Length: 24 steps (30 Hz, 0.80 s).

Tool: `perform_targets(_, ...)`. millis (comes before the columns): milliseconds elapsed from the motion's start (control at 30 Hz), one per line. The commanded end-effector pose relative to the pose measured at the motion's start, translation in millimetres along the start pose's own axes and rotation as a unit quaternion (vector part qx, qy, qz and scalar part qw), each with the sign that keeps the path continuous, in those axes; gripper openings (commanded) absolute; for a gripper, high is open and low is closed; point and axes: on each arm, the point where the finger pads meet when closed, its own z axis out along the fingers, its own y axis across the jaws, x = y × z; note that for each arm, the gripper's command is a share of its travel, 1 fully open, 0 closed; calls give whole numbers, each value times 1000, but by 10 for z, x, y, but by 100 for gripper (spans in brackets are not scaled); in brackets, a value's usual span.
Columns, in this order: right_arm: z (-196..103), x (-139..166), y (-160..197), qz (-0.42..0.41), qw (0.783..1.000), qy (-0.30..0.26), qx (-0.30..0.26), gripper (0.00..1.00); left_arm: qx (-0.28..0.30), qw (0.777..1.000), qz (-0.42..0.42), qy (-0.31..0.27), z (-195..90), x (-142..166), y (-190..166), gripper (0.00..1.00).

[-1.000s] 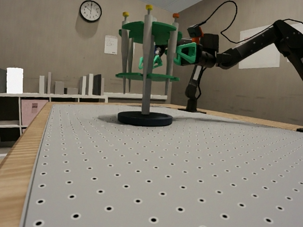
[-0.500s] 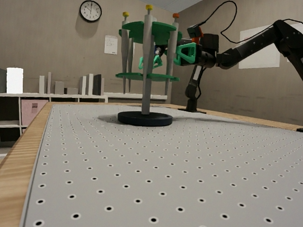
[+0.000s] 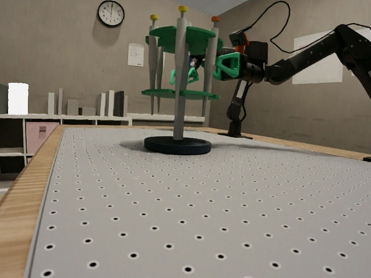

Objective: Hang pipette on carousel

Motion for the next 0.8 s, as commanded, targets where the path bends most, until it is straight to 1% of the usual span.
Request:
perform_targets(0,-12,-45,-36,-4,1000,-11,-1,100,1,999,-24,-24,-9,-348,18,50)
perform_targets(133,-12,-45,-36,-4,1000,-11,-1,100,1,999,-24,-24,-9,-348,18,50)
perform_targets(167,-12,-45,-36,-4,1000,-11,-1,100,18,1000,-13,-15,7,-193,71,50)
perform_targets(300,-12,-45,-36,-4,1000,-11,-1,100,91,996,-12,-16,2,-193,71,50)
perform_targets(367,-12,-45,-36,-4,1000,-11,-1,100,91,996,-12,-16,2,-193,72,50)
perform_targets(400,-12,-45,-36,-4,1000,-11,-1,100,91,995,-25,-33,22,-387,51,50)
perform_targets(467,-12,-45,-36,-4,1000,-11,-1,100,94,995,-26,-33,3,-388,24,50)
perform_targets(500,-12,-45,-36,-4,1000,-11,-1,100,101,994,-26,-33,-50,-388,-49,50)
perform_targets(767,-12,-45,-36,-4,1000,-11,-1,100,95,995,-21,-27,-2,-357,12,50)
